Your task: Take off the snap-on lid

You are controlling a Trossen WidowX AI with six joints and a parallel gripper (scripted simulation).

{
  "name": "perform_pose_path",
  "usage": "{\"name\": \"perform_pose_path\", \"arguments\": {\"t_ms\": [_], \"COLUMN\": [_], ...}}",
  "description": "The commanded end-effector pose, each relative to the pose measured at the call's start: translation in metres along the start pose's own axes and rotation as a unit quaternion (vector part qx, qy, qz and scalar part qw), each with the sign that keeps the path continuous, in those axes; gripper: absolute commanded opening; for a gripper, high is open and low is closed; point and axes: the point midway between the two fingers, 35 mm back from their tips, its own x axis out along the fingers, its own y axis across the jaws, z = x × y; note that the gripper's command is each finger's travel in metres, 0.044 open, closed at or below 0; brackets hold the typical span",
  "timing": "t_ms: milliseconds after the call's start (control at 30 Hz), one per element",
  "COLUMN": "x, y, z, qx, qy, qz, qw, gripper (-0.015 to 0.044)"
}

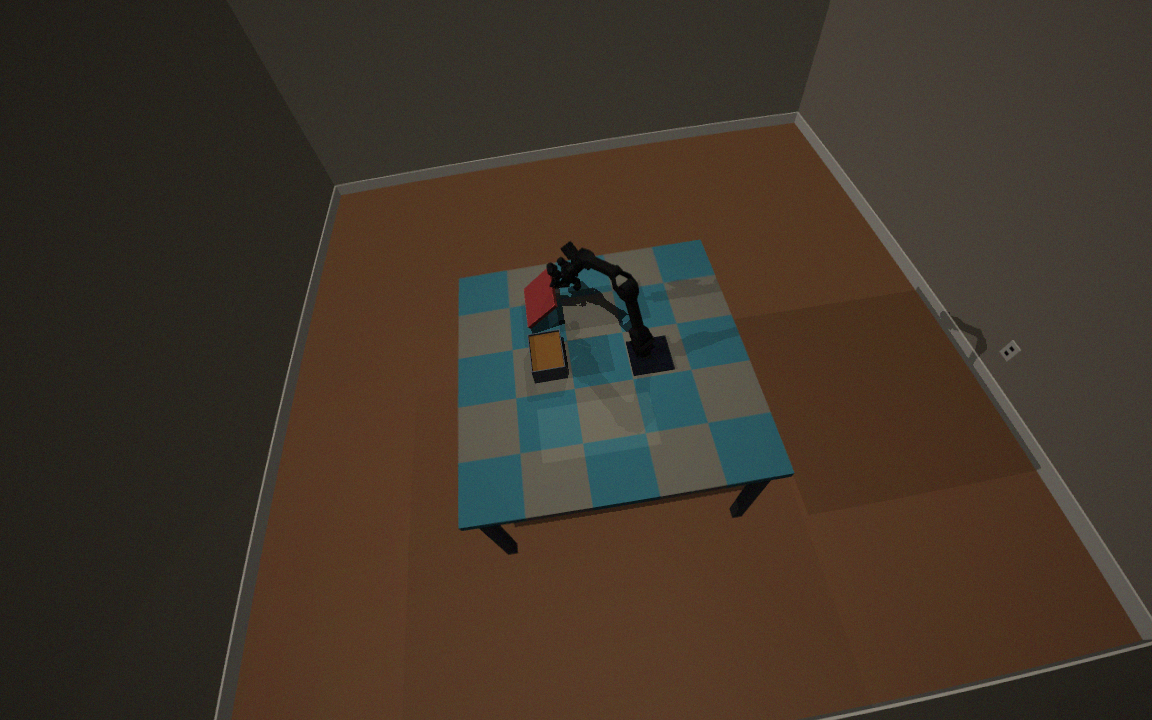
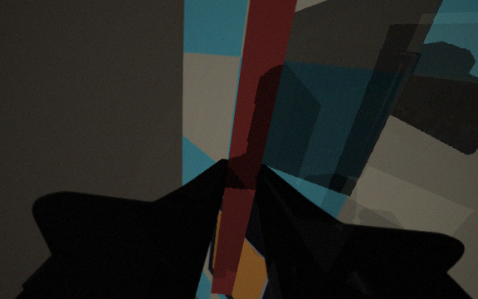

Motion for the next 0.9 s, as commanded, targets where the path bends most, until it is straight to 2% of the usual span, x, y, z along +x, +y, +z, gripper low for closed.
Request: {"name": "perform_pose_path", "arguments": {"t_ms": [0,867], "x": [0.001,0.015], "y": [0.000,-0.016], "z": [-0.001,-0.001], "qx": [-0.003,-0.003], "qy": [0.003,0.003], "qz": [0.005,0.005], "qw": [1.000,1.000], "gripper": [0.0000,0.0000]}}
